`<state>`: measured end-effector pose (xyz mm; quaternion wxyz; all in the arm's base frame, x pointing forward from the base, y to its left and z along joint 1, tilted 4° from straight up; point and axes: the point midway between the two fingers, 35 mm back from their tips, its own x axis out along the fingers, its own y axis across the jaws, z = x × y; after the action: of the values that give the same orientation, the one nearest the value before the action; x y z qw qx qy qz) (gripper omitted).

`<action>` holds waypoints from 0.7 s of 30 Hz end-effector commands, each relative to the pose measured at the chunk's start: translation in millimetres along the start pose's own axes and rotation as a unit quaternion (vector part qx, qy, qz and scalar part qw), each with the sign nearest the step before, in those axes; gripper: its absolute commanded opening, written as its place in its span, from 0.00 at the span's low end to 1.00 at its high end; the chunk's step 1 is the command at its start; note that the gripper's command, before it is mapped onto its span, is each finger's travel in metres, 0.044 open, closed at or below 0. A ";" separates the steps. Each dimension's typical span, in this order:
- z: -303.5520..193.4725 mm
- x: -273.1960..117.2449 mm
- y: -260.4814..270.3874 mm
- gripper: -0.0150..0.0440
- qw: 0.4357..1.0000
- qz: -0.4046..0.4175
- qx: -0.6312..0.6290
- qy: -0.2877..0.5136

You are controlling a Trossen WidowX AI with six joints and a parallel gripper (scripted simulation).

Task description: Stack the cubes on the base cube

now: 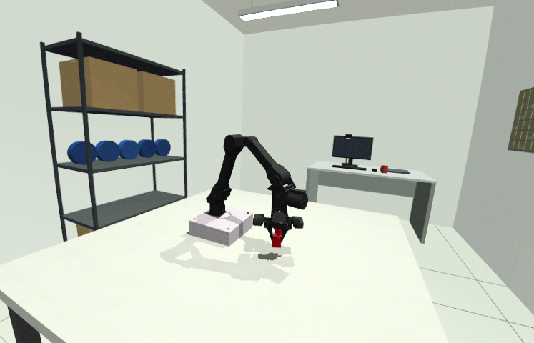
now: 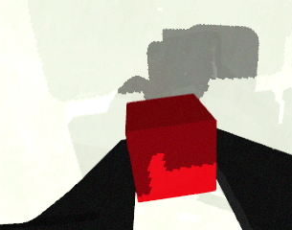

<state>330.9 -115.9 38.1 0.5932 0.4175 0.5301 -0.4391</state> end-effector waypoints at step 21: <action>-2.1 -72.9 -3.0 0.43 1.000 0.004 0.001 0.000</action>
<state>323.9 -109.9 103.0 0.5944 0.4169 0.5304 -0.4377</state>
